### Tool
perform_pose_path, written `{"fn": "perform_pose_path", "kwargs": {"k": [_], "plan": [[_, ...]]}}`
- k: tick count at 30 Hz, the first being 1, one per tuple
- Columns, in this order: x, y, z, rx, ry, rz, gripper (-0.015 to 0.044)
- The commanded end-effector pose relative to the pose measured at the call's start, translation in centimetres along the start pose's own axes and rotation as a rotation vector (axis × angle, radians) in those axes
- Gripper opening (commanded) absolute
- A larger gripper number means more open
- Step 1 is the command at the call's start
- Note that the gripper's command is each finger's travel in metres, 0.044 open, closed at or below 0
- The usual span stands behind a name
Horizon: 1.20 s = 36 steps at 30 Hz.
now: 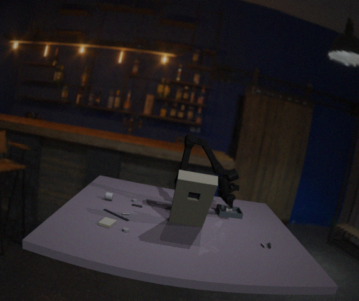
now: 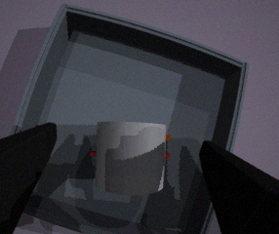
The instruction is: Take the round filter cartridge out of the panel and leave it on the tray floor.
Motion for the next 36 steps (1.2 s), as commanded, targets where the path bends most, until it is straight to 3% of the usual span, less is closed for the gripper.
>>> {"fn": "perform_pose_path", "kwargs": {"k": [1, 6, 36], "plan": [[-0.9, 0.1, 0.7, 0.000, -0.001, 0.000, 0.0440], [-6.1, 0.4, 3.4, 0.000, -0.001, -0.001, 0.0440], [-4.9, 0.4, 3.0, 0.006, -0.009, 0.006, 0.0440]]}}
Point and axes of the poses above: the point midway between the two fingers, 35 mm back from their tips, its own x axis out along the fingers, its own y axis across the jaws, z = x × y, the point moved 3 cm from there along -x, back along the fingers, and after that the axes turned 7 degrees about x, right-handed, at the moved point
